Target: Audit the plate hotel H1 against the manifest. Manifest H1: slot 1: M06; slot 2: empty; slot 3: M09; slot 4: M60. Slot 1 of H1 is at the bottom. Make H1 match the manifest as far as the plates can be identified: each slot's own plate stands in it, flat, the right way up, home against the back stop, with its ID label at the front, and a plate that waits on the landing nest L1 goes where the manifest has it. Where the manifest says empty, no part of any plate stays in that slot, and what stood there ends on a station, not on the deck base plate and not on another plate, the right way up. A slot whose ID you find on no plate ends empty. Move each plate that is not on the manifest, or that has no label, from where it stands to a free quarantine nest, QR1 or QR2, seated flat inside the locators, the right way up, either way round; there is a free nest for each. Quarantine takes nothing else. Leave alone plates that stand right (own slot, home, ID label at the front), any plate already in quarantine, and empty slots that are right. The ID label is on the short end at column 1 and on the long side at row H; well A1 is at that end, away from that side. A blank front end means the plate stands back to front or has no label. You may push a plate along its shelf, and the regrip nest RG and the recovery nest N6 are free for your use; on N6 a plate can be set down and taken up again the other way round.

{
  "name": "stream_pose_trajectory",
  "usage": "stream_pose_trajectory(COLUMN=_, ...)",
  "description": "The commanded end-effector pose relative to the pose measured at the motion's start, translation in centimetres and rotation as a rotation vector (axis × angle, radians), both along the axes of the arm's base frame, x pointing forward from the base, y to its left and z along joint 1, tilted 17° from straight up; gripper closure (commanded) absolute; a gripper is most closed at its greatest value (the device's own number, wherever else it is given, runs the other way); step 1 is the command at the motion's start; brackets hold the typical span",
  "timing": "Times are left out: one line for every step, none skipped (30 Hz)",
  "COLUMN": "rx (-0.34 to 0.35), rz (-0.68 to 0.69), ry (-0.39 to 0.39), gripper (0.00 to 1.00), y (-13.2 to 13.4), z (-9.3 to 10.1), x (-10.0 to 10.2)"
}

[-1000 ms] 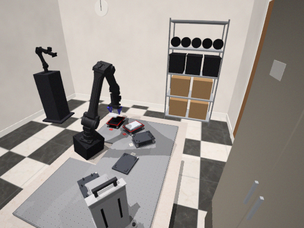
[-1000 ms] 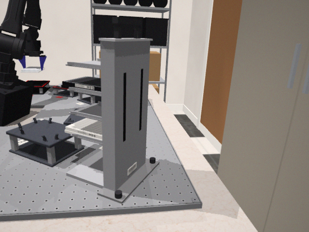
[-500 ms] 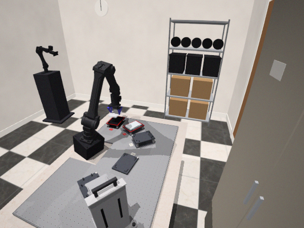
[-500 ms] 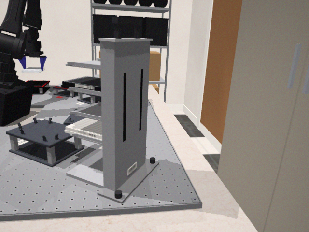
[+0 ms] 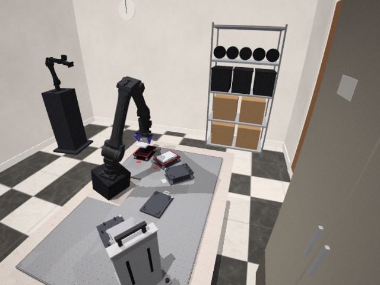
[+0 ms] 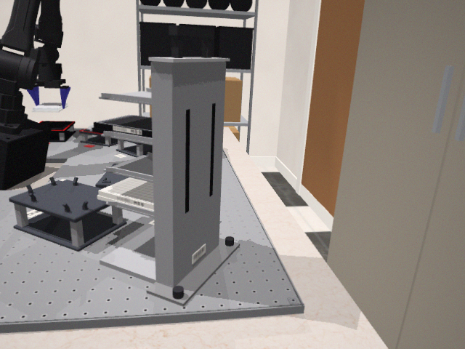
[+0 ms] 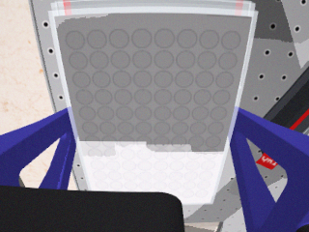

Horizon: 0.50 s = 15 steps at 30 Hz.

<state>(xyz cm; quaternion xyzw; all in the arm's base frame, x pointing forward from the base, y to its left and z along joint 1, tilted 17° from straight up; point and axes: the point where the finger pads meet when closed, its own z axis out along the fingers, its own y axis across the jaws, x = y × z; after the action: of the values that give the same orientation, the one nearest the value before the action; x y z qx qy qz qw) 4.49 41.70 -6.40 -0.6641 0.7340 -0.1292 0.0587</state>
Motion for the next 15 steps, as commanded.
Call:
stream_pose_trajectory(rx=0.004, rz=0.005, ry=-0.003, gripper=0.14, y=0.1, z=-0.3, x=0.4)
stream_pose_trajectory(rx=0.031, rz=0.007, ry=-0.004, gripper=0.14, y=0.6, z=0.9, x=0.3)
stream_pose_trajectory(rx=0.031, rz=0.008, ry=-0.004, gripper=0.14, y=0.6, z=0.6, x=0.3)
stream_pose_trajectory(rx=0.024, rz=0.008, ry=-0.004, gripper=0.14, y=0.4, z=0.3, x=0.3)
stream_pose_trajectory(rx=0.017, rz=0.006, ry=-0.003, gripper=0.14, y=0.3, z=0.0, x=0.4)
stream_pose_trajectory(rx=0.011, rz=0.005, ry=-0.003, gripper=0.14, y=0.1, z=-0.3, x=0.5)
stream_pose_trajectory(rx=0.005, rz=0.004, ry=-0.003, gripper=0.14, y=0.0, z=-0.6, x=0.5)
stream_pose_trajectory(rx=0.004, rz=0.005, ry=-0.003, gripper=0.14, y=-0.1, z=-0.7, x=0.5)
stream_pose_trajectory(rx=0.004, rz=0.007, ry=-0.003, gripper=0.14, y=-0.1, z=-0.8, x=0.4)
stream_pose_trajectory(rx=0.006, rz=0.009, ry=-0.003, gripper=0.14, y=-0.1, z=-0.8, x=0.4)
stream_pose_trajectory(rx=0.012, rz=0.009, ry=-0.003, gripper=0.14, y=0.0, z=-0.6, x=0.4)
stream_pose_trajectory(rx=0.014, rz=0.008, ry=-0.003, gripper=0.14, y=0.1, z=-0.6, x=0.4)
stream_pose_trajectory(rx=0.013, rz=0.006, ry=-0.003, gripper=0.14, y=0.0, z=-0.7, x=0.5)
stream_pose_trajectory(rx=0.008, rz=0.004, ry=-0.003, gripper=0.14, y=-0.1, z=-1.0, x=0.6)
stream_pose_trajectory(rx=0.004, rz=0.005, ry=-0.003, gripper=0.14, y=-0.2, z=-1.2, x=0.6)
